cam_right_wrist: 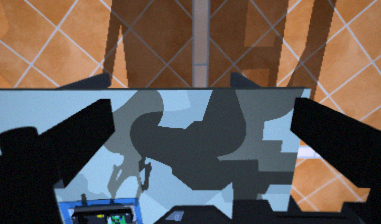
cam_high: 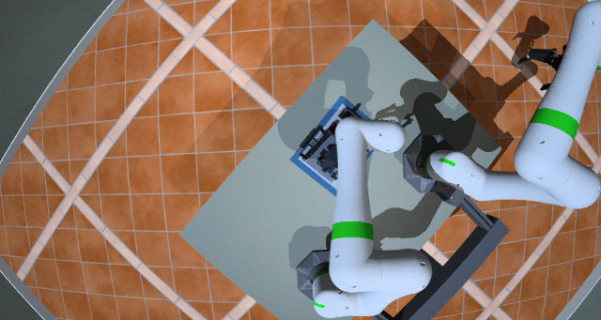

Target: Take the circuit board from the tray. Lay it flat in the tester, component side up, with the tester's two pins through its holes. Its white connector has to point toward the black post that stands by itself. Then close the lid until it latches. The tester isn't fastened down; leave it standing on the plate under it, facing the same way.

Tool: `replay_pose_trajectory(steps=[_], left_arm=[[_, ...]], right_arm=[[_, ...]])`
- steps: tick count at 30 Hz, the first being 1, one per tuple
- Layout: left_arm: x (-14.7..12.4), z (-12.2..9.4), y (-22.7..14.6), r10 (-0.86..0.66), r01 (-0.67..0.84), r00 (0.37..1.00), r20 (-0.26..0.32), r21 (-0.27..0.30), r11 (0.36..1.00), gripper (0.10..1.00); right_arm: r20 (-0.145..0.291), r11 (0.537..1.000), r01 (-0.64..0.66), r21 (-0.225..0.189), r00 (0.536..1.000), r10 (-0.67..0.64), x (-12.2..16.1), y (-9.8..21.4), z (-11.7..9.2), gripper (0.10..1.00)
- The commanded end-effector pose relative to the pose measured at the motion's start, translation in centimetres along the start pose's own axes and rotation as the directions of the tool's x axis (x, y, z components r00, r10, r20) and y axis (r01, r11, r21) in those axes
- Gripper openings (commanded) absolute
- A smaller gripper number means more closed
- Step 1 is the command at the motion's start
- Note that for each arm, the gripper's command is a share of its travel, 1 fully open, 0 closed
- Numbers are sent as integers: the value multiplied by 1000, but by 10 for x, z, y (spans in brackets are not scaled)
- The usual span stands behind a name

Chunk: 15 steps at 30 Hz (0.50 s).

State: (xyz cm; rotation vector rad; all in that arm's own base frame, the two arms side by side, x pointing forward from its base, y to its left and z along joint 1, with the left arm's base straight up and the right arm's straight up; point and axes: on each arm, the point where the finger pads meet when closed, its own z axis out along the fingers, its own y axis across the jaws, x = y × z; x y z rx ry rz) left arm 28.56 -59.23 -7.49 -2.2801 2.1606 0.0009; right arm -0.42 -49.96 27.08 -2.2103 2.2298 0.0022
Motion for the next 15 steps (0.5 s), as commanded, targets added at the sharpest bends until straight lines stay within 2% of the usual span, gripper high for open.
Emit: replay_pose_trajectory(steps=[1, 15], left_arm=[[1, 3, 0, 0, 0, 1000, -3, 1, 1000, 623], [1, 14, 0, 0, 0, 1000, -3, 1, 1000, 623]], right_arm=[[-2, 1000, 0, 0, 1000, 0, 0, 0, -1, 1000], [-2, 1000, 0, 0, 1000, 0, 0, 0, -1, 1000]])
